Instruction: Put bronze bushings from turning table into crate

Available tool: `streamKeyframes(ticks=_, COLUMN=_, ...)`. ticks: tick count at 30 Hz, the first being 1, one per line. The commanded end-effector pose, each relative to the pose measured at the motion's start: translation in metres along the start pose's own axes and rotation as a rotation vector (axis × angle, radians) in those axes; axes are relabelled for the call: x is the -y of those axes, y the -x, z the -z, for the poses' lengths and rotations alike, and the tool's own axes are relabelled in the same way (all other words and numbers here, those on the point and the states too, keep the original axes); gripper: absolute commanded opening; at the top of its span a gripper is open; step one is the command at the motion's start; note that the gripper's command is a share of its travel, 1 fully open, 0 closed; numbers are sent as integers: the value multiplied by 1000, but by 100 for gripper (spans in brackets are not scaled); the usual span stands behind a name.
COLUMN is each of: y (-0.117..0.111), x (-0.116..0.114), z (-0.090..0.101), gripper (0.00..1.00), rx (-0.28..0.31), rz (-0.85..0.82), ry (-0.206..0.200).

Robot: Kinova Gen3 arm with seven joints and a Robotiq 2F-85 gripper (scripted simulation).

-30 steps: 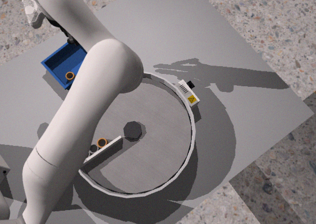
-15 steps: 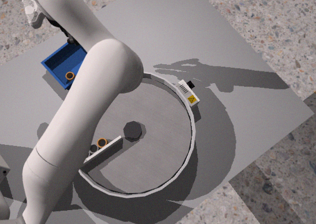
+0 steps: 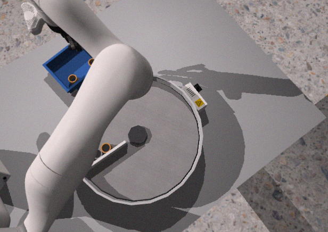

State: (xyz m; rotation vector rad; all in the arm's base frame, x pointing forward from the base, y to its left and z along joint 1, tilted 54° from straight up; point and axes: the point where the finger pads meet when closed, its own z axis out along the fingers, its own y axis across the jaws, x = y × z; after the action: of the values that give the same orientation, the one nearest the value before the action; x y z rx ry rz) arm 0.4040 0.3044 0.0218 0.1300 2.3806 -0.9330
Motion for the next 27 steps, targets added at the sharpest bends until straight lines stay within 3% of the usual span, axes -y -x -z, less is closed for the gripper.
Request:
streamKeyframes(ticks=1, y=4, x=31, z=0, gripper=14, rx=6, rz=3, ry=1)
streamKeyframes(ticks=2, y=3, x=43, z=0, gripper=14, rx=6, rz=3, ry=1)
streamKeyframes(ticks=14, y=3, x=43, z=0, gripper=14, rx=6, rz=3, ry=1)
streamKeyframes(ticks=19, y=-3, x=98, z=-2, gripper=14, rx=6, rz=4, ry=1)
streamKeyframes(ticks=27, y=-3, x=98, z=-2, gripper=14, rx=6, rz=4, ry=1)
